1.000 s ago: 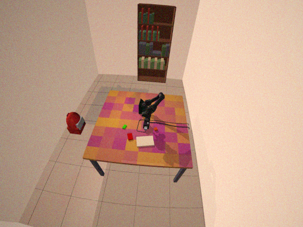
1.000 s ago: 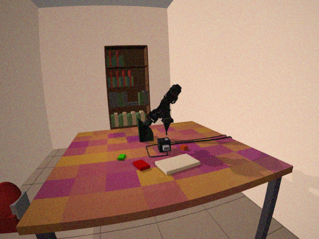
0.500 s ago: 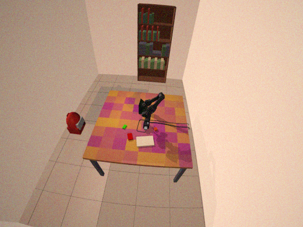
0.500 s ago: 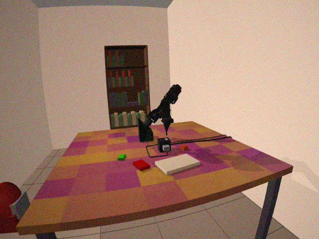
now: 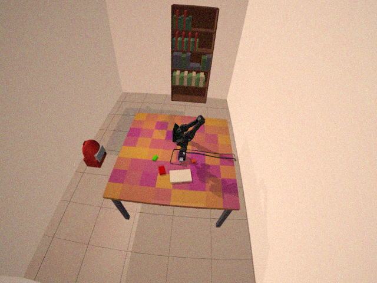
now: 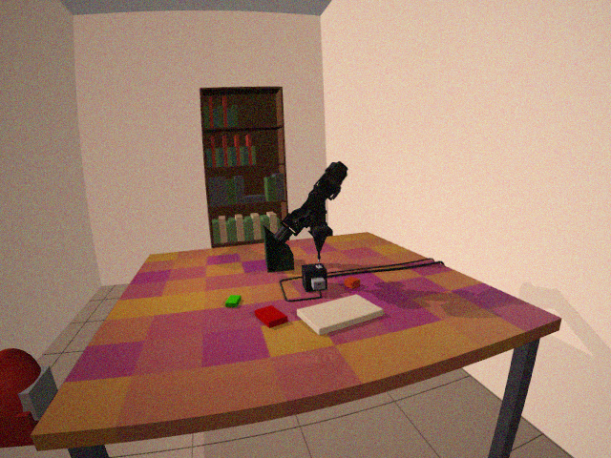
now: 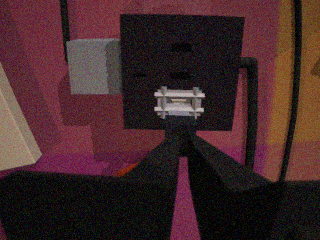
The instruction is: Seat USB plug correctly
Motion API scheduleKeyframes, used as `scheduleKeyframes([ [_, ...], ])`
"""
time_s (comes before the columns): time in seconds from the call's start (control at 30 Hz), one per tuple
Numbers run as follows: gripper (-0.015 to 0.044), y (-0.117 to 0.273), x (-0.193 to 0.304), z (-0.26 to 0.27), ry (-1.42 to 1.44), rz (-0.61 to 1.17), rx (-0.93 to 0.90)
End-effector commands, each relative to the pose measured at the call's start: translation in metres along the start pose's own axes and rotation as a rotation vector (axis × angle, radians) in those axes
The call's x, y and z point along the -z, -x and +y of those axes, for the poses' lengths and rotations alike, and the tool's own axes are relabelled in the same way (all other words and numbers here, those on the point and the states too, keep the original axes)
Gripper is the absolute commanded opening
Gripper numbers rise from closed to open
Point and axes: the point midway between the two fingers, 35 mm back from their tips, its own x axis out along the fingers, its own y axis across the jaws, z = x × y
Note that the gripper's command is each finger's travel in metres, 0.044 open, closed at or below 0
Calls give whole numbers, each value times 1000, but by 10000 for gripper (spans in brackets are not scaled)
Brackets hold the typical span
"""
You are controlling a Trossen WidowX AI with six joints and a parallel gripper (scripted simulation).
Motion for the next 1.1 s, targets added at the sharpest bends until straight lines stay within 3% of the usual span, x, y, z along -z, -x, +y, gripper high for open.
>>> scheduleKeyframes([
  [0.0,0,-1,0,-1,-2,2,1],
  [1.07,0,-5,0,-1,7,2,1],
])
